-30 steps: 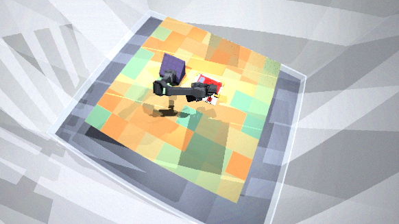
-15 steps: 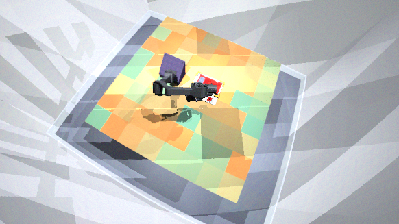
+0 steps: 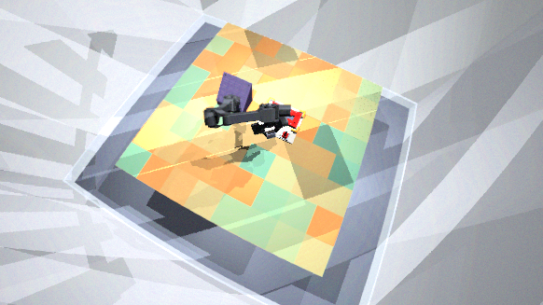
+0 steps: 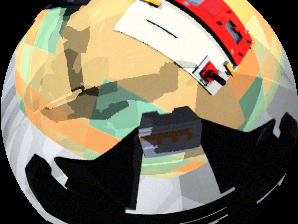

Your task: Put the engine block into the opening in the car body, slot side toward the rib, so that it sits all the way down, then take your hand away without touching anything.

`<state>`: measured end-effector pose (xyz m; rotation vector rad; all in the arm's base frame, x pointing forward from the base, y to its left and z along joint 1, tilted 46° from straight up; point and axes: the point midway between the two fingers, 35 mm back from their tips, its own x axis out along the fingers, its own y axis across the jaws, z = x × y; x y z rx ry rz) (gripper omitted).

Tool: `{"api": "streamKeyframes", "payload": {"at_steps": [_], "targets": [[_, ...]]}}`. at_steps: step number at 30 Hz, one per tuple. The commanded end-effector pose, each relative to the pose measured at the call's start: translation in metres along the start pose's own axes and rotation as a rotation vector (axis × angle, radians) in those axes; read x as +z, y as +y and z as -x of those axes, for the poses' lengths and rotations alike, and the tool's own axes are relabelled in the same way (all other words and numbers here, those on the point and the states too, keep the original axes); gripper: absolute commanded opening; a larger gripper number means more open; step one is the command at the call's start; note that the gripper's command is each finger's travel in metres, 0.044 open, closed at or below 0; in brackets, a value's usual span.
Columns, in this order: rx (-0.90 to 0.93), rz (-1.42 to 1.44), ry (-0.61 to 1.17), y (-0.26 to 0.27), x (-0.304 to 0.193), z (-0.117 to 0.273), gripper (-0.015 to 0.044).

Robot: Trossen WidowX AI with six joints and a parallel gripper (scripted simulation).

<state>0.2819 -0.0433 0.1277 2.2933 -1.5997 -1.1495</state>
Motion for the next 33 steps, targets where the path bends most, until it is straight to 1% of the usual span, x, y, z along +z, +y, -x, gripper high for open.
{"api": "streamKeyframes", "payload": {"at_steps": [1,9,11,20,28,33], "targets": [[0.000,-0.007,0.138,0.001,0.004,0.000,0.0000],[-0.005,-0.008,0.387,0.000,0.012,-0.001,0.0000],[0.000,-0.010,0.425,0.002,0.014,-0.001,0.0000],[-0.003,-0.010,0.435,0.000,0.015,-0.001,0.0000],[-0.022,0.000,0.499,-0.015,0.022,-0.011,0.0000],[-0.011,0.005,0.538,-0.011,0.024,-0.017,0.0000]]}}
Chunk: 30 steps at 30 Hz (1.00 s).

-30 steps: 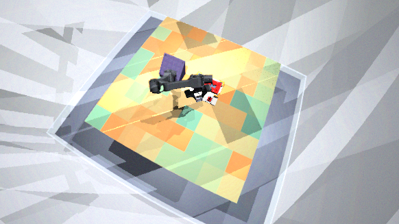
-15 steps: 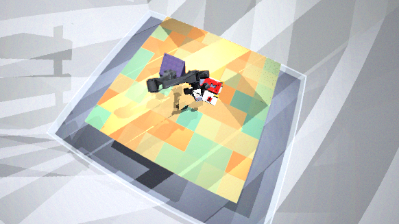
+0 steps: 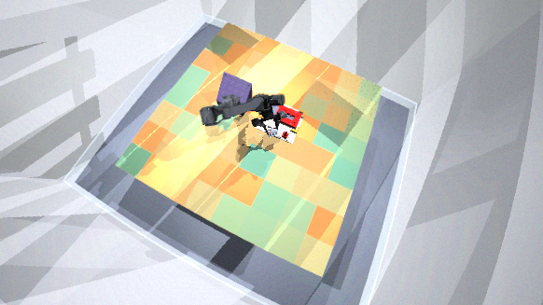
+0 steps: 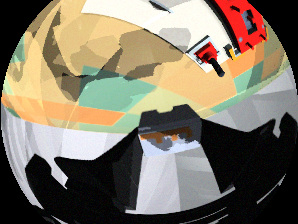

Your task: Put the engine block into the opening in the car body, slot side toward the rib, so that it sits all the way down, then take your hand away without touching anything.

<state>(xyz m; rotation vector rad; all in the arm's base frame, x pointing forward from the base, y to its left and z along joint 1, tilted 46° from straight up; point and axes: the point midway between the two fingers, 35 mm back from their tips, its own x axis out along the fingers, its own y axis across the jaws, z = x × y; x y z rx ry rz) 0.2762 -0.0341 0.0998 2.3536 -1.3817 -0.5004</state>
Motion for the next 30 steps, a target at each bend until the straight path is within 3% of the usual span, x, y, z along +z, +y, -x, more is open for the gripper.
{"api": "streamKeyframes", "payload": {"at_steps": [1,30], "targets": [[0.015,0.083,0.033,0.007,0.009,-0.011,0.0000],[0.030,0.008,-0.006,0.015,0.032,-0.040,0.0000]]}}
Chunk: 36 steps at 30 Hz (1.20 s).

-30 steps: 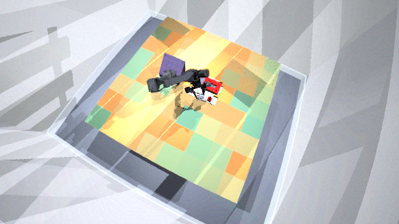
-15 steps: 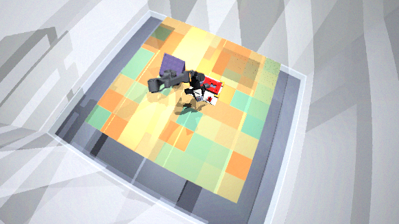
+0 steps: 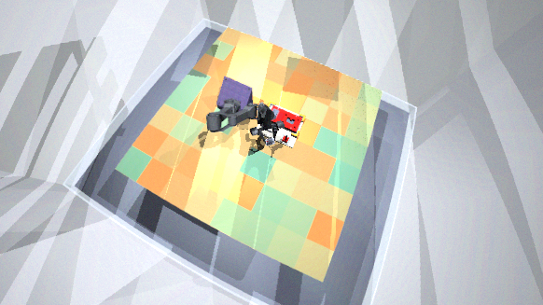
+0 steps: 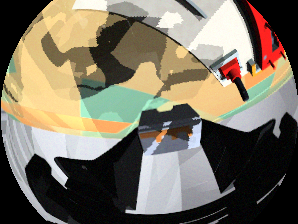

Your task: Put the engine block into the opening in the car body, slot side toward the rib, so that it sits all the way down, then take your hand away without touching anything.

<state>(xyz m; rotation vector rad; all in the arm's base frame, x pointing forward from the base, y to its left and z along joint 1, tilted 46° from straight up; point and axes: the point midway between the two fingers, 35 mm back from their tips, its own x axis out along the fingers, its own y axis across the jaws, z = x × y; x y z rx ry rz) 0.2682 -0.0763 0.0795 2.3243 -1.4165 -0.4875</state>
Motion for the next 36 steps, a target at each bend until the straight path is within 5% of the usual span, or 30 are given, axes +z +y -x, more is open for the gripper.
{"api": "streamKeyframes", "payload": {"at_steps": [1,32,36], "targets": [[-0.004,0.006,-0.012,0.000,0.006,-0.005,0.0000],[0.009,-0.016,-0.090,0.000,0.038,-0.040,0.0000],[0.013,-0.029,-0.081,0.000,0.036,-0.038,0.0105]]}}
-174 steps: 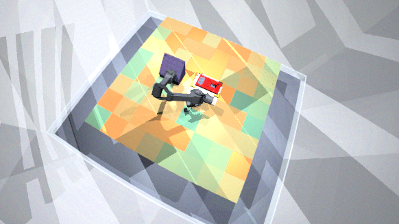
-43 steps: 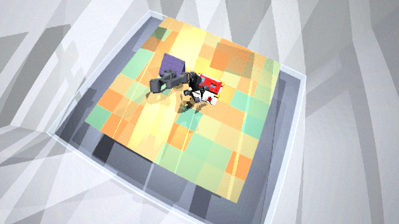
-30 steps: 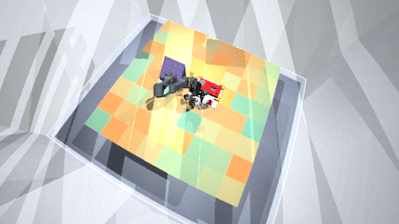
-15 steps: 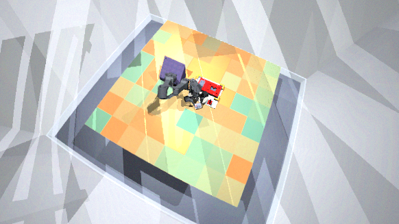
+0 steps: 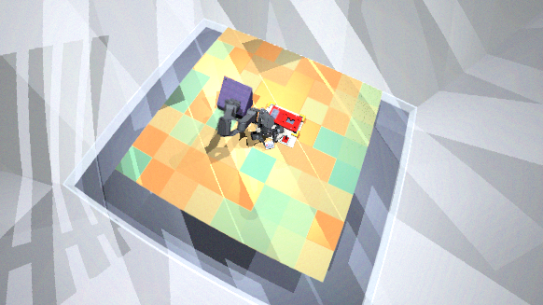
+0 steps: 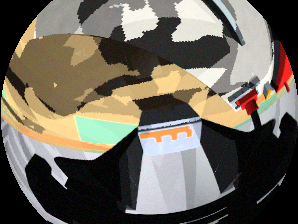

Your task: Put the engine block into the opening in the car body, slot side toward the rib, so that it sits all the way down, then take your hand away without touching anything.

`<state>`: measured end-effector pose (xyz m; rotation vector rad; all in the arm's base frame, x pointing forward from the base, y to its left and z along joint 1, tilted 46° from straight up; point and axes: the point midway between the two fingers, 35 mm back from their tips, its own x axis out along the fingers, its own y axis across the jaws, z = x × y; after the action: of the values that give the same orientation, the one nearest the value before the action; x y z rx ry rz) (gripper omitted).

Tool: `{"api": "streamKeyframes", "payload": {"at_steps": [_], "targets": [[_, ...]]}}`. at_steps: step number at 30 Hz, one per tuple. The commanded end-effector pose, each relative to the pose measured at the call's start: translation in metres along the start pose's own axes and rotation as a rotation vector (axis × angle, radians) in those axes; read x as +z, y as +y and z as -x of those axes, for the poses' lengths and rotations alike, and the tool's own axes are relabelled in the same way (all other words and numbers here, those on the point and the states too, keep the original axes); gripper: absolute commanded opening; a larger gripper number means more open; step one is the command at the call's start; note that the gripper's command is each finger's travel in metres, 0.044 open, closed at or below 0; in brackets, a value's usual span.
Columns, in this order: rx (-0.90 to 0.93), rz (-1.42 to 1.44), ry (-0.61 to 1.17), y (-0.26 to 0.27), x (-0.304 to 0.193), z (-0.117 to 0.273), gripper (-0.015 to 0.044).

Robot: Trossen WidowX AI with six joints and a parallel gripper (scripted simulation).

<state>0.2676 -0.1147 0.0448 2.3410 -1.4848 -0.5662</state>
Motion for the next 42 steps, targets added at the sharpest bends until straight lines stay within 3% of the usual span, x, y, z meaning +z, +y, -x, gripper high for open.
{"api": "streamKeyframes", "payload": {"at_steps": [1,13,42], "targets": [[0.000,0.001,0.000,0.0001,0.0000,0.0000,0.0131],[0.000,0.001,0.000,0.0001,0.0000,0.0000,0.0440],[0.001,0.000,0.000,0.0002,-0.0001,-0.0001,0.0440]]}}
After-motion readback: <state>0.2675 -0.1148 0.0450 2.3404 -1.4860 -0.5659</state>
